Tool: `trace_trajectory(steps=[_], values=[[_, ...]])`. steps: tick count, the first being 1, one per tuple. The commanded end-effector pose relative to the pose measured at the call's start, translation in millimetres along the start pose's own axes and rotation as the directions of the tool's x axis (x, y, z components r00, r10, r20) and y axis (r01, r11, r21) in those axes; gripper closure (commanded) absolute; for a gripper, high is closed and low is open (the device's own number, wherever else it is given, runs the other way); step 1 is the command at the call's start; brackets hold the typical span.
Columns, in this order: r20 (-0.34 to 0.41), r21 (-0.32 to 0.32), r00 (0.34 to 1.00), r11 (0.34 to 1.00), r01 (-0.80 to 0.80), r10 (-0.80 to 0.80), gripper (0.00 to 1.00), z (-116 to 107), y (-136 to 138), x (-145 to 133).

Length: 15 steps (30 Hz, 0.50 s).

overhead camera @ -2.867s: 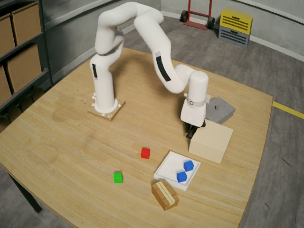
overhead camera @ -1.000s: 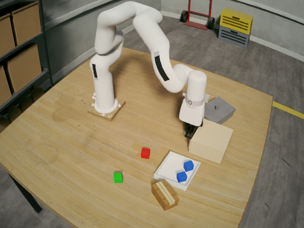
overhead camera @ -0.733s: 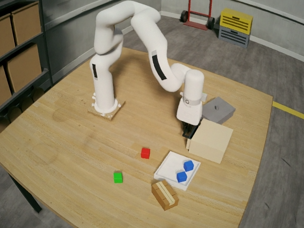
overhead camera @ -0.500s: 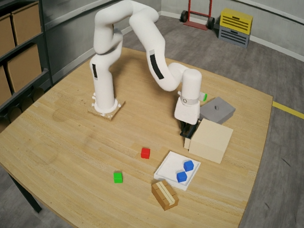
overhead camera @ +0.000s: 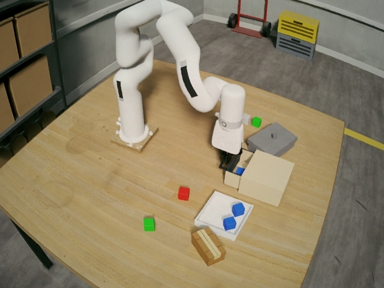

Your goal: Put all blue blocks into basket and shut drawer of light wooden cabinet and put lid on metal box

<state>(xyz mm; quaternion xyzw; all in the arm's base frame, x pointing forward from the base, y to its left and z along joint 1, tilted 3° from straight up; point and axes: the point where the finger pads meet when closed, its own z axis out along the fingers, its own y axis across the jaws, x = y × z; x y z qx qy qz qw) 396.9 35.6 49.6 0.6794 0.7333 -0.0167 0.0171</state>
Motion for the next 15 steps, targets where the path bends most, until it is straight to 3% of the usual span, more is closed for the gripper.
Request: trace_trajectory(steps=[1,15], values=[[0.0,-0.004,1.0,1.0,0.0,0.0,1.0,-1,-8,0],[0.0,-0.004,1.0,1.0,0.0,0.0,1.0,-1,-31,0]])
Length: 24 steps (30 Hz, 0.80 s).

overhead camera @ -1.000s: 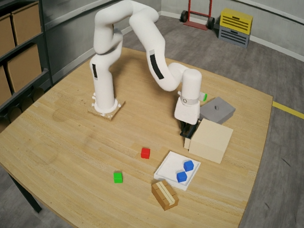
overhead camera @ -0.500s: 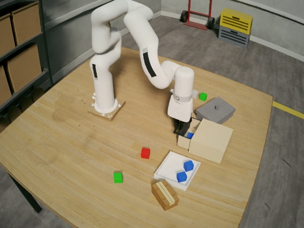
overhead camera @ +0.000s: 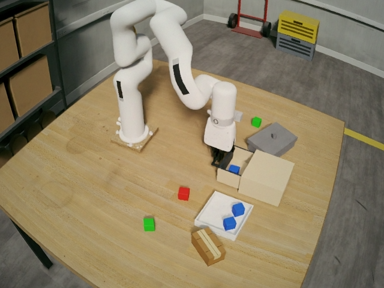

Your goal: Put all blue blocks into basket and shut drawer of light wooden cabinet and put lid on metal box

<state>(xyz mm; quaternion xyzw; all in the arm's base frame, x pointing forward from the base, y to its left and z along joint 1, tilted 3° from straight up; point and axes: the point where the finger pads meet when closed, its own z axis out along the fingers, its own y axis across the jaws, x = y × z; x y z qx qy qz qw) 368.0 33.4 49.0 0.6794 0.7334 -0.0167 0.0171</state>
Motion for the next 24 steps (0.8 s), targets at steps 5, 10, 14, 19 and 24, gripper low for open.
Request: trace_trajectory(steps=[5,10,14,19,24], values=[[0.0,-0.004,1.0,1.0,0.0,0.0,1.0,-1.3,-7.2,0.0],[0.0,-0.004,1.0,1.0,0.0,0.0,1.0,-1.2,-10.1,0.0],[0.0,-0.004,1.0,1.0,0.0,0.0,1.0,-1.2,-11.0,0.0],[0.0,-0.004,1.0,1.0,0.0,0.0,1.0,-1.2,-11.2,0.0],[0.0,-0.004,1.0,1.0,0.0,0.0,1.0,-1.2,-11.2,0.0]])
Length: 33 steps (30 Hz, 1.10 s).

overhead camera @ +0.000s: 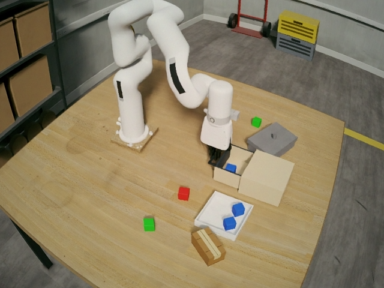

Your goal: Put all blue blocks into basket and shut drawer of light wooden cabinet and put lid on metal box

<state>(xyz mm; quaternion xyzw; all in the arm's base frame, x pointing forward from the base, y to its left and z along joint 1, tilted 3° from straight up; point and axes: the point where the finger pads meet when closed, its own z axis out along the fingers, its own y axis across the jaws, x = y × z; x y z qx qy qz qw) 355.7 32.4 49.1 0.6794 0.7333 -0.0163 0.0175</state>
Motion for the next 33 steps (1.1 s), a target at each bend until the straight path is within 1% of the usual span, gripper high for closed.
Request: trace_trajectory(steps=[1,5,6,33], values=[[0.0,-0.003,1.0,1.0,0.0,0.0,1.0,-1.1,1.3,0.0],[0.0,-0.003,1.0,1.0,0.0,0.0,1.0,-1.1,1.3,0.0],[0.0,-0.003,1.0,1.0,0.0,0.0,0.76,-1.1,1.3,0.0],[0.0,-0.003,1.0,1.0,0.0,0.0,0.76,-1.1,1.3,0.0]])
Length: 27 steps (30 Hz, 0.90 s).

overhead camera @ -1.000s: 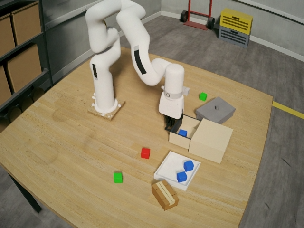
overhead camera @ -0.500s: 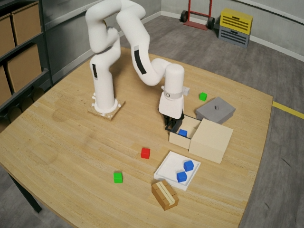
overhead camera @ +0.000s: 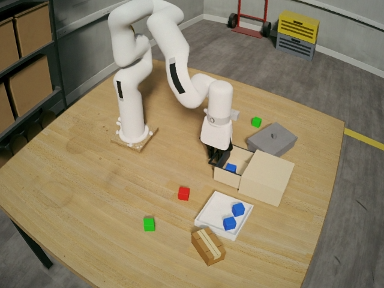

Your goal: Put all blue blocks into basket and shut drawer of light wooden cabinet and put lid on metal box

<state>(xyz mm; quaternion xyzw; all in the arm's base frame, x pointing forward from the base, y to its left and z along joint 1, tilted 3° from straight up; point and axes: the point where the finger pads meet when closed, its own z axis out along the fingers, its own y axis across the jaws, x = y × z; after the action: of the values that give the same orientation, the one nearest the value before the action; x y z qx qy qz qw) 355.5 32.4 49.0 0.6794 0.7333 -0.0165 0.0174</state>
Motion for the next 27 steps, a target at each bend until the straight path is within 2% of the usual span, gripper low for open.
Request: trace_trajectory(steps=[1,15,27], values=[[0.0,-0.004,1.0,1.0,0.0,0.0,0.76,-1,1,0],[0.0,-0.004,1.0,1.0,0.0,0.0,0.76,-3,1,0],[0.0,-0.004,1.0,1.0,0.0,0.0,0.76,-18,1,0]])
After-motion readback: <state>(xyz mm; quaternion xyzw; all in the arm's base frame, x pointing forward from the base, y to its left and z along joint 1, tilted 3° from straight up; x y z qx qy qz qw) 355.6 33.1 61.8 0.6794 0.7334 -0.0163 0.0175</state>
